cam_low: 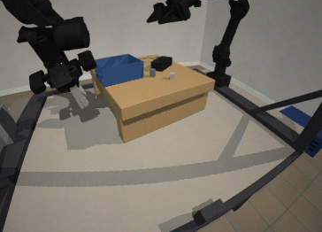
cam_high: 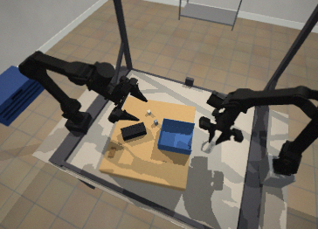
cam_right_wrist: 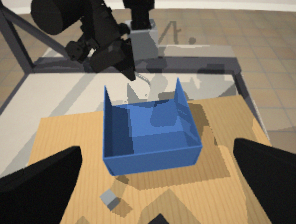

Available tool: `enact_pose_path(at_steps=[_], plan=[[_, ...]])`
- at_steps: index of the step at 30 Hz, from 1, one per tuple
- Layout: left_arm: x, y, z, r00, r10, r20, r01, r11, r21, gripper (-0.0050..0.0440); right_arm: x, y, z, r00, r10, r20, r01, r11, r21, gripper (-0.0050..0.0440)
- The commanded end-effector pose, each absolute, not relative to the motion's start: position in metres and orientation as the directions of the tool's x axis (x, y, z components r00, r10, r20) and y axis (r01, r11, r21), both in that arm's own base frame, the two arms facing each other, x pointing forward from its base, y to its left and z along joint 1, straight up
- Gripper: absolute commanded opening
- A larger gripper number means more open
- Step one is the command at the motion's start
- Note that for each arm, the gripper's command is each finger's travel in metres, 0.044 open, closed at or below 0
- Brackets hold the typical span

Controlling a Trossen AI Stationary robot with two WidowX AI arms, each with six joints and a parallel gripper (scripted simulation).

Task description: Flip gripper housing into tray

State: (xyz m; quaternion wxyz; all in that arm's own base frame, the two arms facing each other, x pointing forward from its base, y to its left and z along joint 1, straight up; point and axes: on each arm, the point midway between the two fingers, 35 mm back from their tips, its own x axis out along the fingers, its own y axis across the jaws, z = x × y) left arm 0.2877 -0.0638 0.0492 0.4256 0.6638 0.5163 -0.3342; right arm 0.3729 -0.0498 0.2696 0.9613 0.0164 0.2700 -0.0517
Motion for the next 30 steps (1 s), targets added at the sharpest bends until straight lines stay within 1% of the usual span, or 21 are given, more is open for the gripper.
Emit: enact_pose_path(at_steps=[1, 30], plan=[[0.292, -0.063, 0.056, 0.251, 0.392, -0.885, 0.968, -0.096, 0.232, 0.0118, 0.372, -0.05, 0.28, 0.861, -0.096, -0.499, 0.11, 0.994, -0.001, 0.0436], [0.285, -0.046, 0.059, 0.157, 0.414, -0.897, 0.988, -0.051, 0.149, 0.0118, 0.372, -0.05, 0.28, 0.861, -0.096, -0.499, 0.11, 0.994, -0.001, 0.0436]])
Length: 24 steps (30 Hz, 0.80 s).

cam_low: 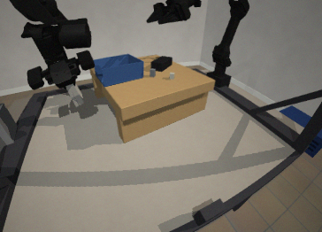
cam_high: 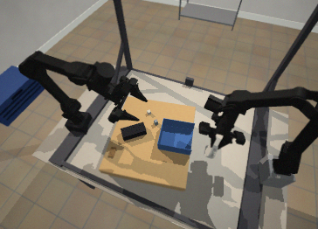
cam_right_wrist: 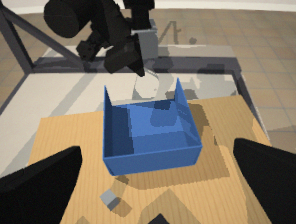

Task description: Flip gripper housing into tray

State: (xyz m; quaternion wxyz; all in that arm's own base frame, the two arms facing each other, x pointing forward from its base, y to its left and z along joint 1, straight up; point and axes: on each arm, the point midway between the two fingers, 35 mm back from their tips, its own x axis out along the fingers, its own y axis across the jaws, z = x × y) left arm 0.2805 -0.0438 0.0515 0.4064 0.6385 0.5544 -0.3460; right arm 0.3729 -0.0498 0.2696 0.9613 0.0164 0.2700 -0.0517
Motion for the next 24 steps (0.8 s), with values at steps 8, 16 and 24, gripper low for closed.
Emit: enact_pose_path(at_steps=[8, 16, 24], plan=[[0.2823, -0.046, 0.0602, 0.133, 0.414, -0.901, 0.991, -0.045, 0.125, 0.0118, 0.3717, -0.0502, 0.2802, 0.861, -0.096, -0.499, 0.11, 0.994, -0.001, 0.0436], [0.2792, -0.0456, 0.062, 0.103, 0.415, -0.904, 0.995, -0.038, 0.095, 0.0118, 0.3717, -0.0502, 0.2802, 0.861, -0.096, -0.499, 0.11, 0.994, -0.001, 0.0436], [0.2771, -0.0453, 0.0633, 0.083, 0.415, -0.906, 0.997, -0.034, 0.076, 0.0118, 0.3717, -0.0502, 0.2802, 0.861, -0.096, -0.499, 0.11, 0.994, -0.001, 0.0436]])
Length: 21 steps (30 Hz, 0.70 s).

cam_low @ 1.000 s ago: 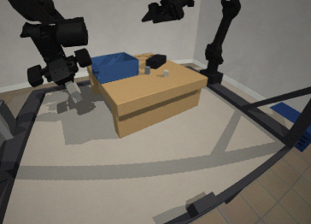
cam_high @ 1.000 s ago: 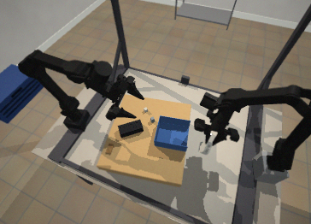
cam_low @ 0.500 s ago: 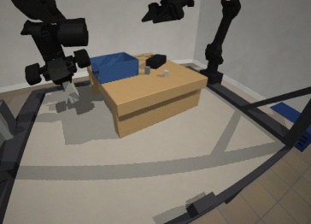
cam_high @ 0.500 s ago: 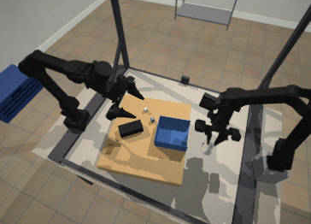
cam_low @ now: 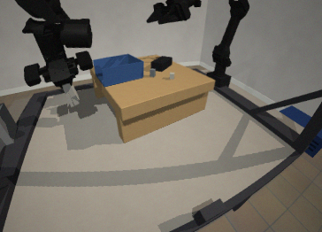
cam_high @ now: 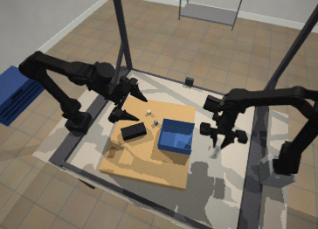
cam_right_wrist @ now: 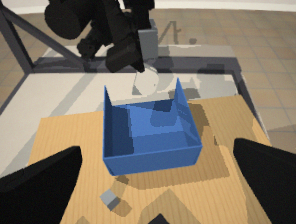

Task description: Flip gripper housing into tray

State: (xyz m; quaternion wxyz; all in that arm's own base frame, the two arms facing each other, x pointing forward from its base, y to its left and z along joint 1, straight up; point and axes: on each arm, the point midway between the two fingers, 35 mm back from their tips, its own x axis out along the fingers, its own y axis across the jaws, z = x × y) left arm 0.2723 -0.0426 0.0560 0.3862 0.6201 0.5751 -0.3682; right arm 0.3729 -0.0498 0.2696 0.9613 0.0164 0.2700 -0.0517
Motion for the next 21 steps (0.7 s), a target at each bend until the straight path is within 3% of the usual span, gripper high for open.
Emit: enact_pose_path(at_steps=[1, 21], plan=[[0.2768, -0.0453, 0.0635, 0.08, 0.415, -0.906, 0.997, -0.033, 0.073, 0.0118, 0.3717, -0.0502, 0.2802, 0.861, -0.096, -0.499, 0.11, 0.994, -0.001, 0.0436], [0.2725, -0.0447, 0.0664, 0.041, 0.415, -0.909, 0.999, -0.023, 0.034, 0.0118, 0.3717, -0.0502, 0.2802, 0.861, -0.096, -0.499, 0.11, 0.994, -0.001, 0.0436]])
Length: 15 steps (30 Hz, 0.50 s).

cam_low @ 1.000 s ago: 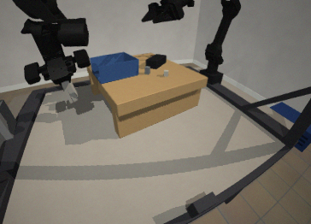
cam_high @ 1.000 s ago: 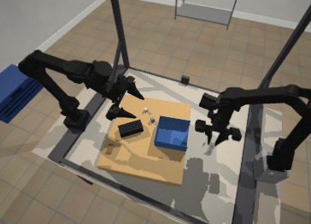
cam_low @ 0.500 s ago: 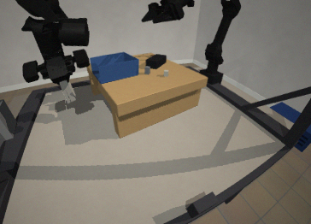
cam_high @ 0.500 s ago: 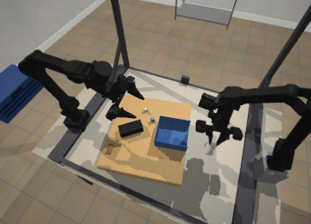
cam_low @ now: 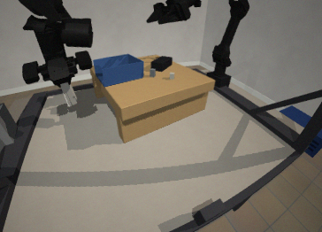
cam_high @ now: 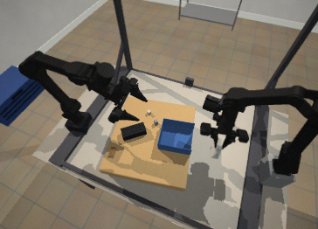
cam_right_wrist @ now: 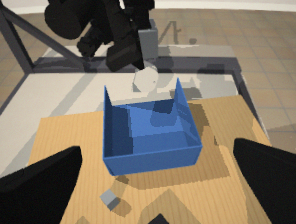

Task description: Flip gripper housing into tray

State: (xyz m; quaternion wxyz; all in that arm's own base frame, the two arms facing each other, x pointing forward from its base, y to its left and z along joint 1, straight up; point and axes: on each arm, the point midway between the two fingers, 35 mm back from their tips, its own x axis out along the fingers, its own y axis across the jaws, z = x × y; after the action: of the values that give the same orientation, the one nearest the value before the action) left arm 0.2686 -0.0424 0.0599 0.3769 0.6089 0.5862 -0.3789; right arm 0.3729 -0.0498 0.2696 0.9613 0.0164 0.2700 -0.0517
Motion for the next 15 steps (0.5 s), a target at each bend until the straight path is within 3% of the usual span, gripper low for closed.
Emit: enact_pose_path(at_steps=[1, 15], plan=[[0.2723, -0.0447, 0.0665, 0.039, 0.415, -0.909, 0.999, -0.023, 0.033, 0.0118, 0.3717, -0.0502, 0.2802, 0.861, -0.096, -0.499, 0.11, 0.994, -0.001, 0.0436], [0.2711, -0.0446, 0.0673, 0.028, 0.415, -0.909, 1.0, -0.02, 0.021, 0.0118, 0.3717, -0.0502, 0.2802, 0.861, -0.096, -0.499, 0.11, 0.994, -0.001, 0.0436]])
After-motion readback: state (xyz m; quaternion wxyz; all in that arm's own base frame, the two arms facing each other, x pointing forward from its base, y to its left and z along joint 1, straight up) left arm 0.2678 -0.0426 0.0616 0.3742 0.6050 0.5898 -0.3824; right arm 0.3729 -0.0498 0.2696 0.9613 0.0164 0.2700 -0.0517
